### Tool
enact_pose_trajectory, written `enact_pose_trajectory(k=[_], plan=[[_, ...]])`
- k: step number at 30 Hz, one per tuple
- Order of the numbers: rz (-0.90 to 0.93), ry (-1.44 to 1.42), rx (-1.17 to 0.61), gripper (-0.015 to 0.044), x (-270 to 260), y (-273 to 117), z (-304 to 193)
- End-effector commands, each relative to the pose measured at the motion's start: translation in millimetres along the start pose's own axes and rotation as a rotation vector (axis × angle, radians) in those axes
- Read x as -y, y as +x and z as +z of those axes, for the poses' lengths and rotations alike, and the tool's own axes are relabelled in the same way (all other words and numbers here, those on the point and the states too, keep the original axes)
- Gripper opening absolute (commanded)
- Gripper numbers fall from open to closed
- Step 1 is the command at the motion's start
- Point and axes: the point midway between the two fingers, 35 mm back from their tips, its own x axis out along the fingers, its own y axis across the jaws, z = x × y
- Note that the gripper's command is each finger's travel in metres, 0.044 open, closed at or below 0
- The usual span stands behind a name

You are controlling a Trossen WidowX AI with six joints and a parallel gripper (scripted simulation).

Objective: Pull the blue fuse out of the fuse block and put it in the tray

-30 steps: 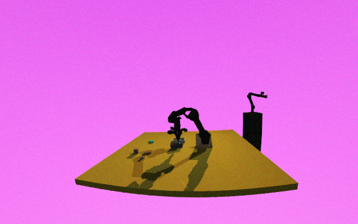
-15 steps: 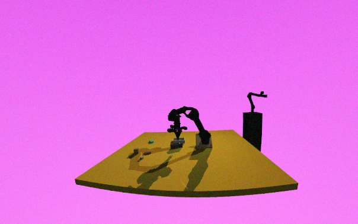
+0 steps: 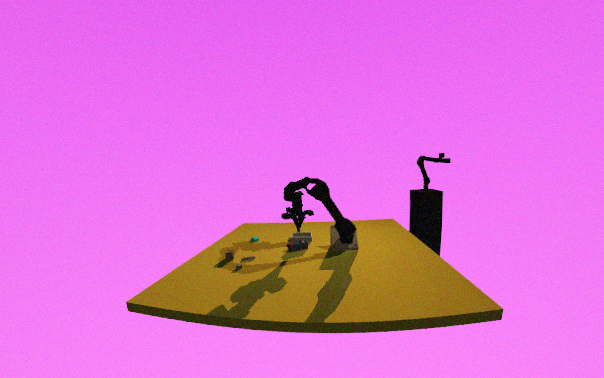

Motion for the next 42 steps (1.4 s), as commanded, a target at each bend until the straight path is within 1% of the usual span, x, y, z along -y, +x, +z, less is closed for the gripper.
enact_pose_trajectory(k=[1,18,26,42], plan=[[-0.003,-0.004,0.008,0.0000,11,-2,24],[-0.003,-0.008,0.008,0.0000,62,4,94],[-0.003,-0.008,0.008,0.0000,62,6,94],[-0.002,-0.008,0.007,0.0000,62,31,95]])
